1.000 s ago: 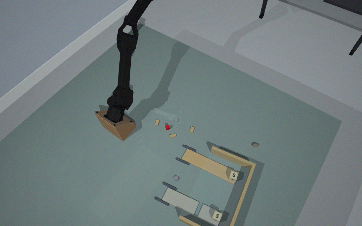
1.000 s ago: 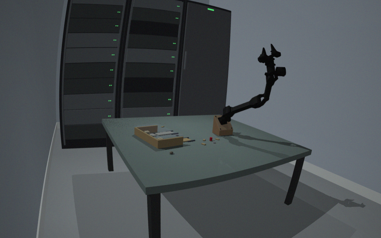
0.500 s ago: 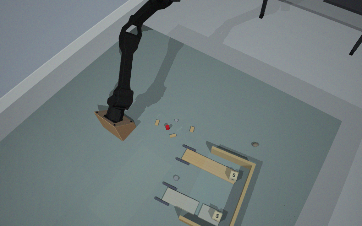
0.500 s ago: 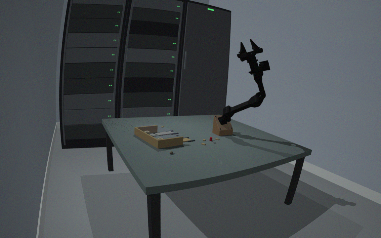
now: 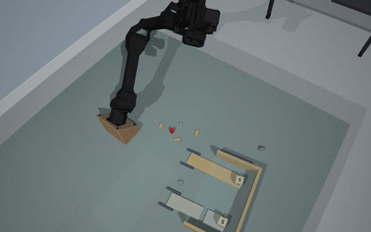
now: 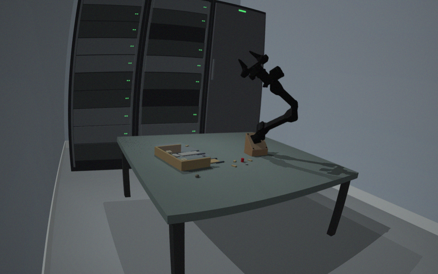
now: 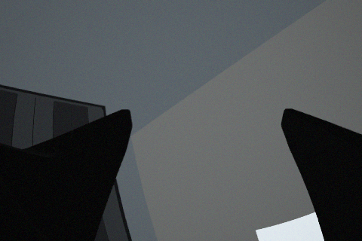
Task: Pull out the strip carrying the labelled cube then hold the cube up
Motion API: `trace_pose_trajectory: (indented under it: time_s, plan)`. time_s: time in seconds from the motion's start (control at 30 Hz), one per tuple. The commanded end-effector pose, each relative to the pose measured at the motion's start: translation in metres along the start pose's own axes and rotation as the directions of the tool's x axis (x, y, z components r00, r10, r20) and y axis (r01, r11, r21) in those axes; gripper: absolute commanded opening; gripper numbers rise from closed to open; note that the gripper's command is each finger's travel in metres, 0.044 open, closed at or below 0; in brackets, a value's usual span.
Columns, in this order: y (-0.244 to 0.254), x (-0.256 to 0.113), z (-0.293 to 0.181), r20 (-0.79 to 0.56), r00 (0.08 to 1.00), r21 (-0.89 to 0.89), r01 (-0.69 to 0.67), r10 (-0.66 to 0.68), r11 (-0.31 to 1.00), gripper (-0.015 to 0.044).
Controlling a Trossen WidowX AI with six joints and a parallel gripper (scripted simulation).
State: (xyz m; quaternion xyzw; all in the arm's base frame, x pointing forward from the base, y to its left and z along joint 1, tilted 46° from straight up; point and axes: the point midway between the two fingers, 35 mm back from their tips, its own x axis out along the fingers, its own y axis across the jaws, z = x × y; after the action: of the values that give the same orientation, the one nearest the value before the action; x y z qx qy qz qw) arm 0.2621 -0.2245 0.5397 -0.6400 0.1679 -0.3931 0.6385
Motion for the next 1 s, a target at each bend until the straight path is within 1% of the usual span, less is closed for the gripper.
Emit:
trace_pose_trajectory:
  time_s: [0.0,0.13,0.27,0.4,0.53,0.6,0.67,0.73,0.83,0.9,0.97]
  plan:
    - [0.073,0.014,0.012,0.118,0.981,0.174,-0.171,0.152,0.970,0.0400]
    - [0.143,0.014,0.020,0.230,0.928,0.343,-0.360,0.294,0.868,0.0400]
    - [0.209,0.003,0.025,0.333,0.844,0.490,-0.536,0.420,0.688,0.0400]
    - [0.268,-0.019,0.028,0.429,0.737,0.607,-0.664,0.523,0.437,0.0400]
    - [0.322,-0.052,0.030,0.525,0.608,0.688,-0.715,0.596,0.124,0.0400]
    - [0.346,-0.071,0.030,0.571,0.539,0.710,-0.703,0.618,-0.044,0.0400]
    - [0.367,-0.092,0.031,0.617,0.471,0.719,-0.662,0.631,-0.210,0.0400]
    - [0.385,-0.114,0.031,0.662,0.403,0.715,-0.594,0.632,-0.370,0.0400]
    - [0.407,-0.150,0.032,0.727,0.305,0.680,-0.441,0.615,-0.585,0.0400]
    - [0.418,-0.174,0.033,0.768,0.246,0.640,-0.313,0.591,-0.702,0.0400]
    - [0.421,-0.184,0.033,0.785,0.224,0.620,-0.254,0.578,-0.742,0.0400]
